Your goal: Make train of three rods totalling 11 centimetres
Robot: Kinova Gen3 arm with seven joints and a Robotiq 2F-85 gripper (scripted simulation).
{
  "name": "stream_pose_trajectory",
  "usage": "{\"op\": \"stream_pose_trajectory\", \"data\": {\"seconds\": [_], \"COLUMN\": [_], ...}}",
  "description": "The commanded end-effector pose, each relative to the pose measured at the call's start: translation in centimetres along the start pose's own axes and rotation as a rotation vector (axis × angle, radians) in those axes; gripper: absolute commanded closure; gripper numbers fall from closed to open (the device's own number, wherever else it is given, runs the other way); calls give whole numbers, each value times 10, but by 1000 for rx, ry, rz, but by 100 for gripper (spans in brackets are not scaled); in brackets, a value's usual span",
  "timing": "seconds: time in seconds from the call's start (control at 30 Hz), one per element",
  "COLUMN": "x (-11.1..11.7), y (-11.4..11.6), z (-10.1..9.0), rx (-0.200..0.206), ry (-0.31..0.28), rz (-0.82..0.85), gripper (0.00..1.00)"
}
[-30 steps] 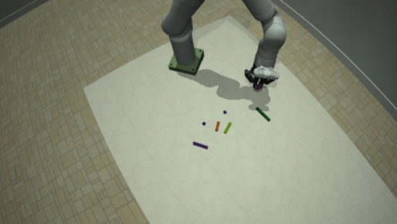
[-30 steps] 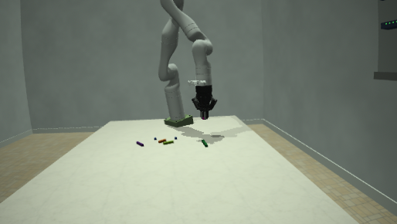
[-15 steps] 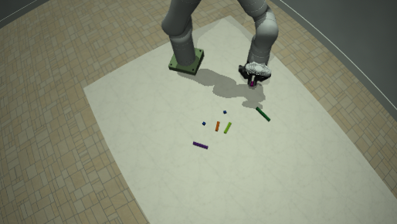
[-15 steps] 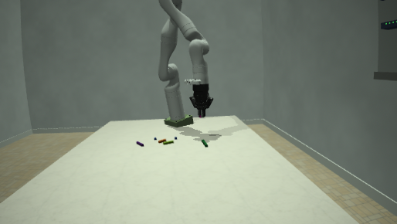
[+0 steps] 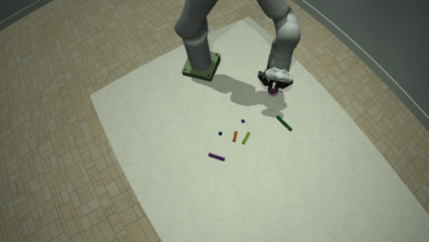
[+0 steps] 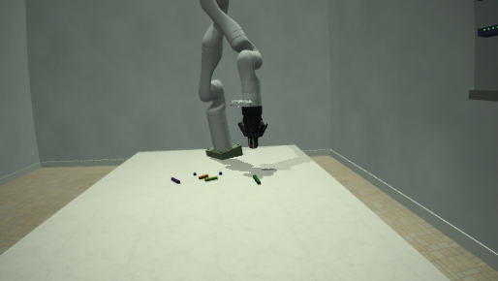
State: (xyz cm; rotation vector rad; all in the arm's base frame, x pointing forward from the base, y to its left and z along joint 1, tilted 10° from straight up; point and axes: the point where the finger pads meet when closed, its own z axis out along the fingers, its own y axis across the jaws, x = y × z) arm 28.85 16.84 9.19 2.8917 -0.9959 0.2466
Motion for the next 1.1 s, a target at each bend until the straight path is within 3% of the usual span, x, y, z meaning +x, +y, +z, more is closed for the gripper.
{"op": "stream_pose_trajectory", "data": {"seconds": [0.0, 0.67, 1.07], "x": [-1, -2, -2], "y": [1, 2, 2], "z": [6, 77, 85], "rx": [-5, -5, -5], "ry": [-1, -1, -1], "rz": [-2, -2, -2], "gripper": [95, 95, 95]}}
